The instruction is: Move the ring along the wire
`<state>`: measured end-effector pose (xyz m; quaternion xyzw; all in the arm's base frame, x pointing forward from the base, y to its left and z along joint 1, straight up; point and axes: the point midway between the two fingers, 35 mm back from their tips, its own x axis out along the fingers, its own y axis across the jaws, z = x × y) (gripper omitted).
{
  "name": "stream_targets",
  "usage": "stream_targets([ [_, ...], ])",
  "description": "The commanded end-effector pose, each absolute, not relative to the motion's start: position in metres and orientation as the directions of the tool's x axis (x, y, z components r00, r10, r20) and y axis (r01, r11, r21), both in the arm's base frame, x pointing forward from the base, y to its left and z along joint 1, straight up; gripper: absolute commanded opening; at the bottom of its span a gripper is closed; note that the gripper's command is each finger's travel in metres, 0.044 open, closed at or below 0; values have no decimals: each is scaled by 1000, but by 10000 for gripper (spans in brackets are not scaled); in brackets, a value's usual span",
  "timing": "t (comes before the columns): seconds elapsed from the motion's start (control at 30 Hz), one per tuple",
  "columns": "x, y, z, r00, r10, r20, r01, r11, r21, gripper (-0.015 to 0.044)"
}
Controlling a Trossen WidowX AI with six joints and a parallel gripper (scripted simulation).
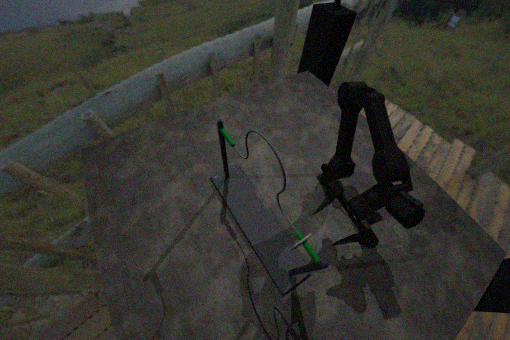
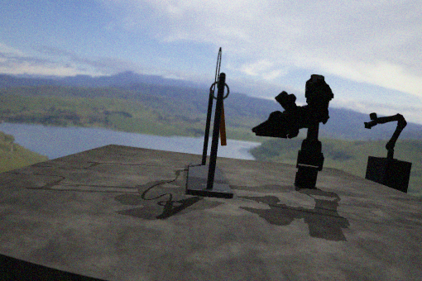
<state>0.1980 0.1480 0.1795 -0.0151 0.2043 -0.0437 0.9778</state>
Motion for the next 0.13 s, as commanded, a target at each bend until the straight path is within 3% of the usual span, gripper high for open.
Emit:
stream_targets([
  [0.0, 198, 148, 180, 914, -92, -396, 82, 996, -43, 440],
  [0.1, 198, 148, 180, 914, -92, -396, 82, 996, -43, 440],
])
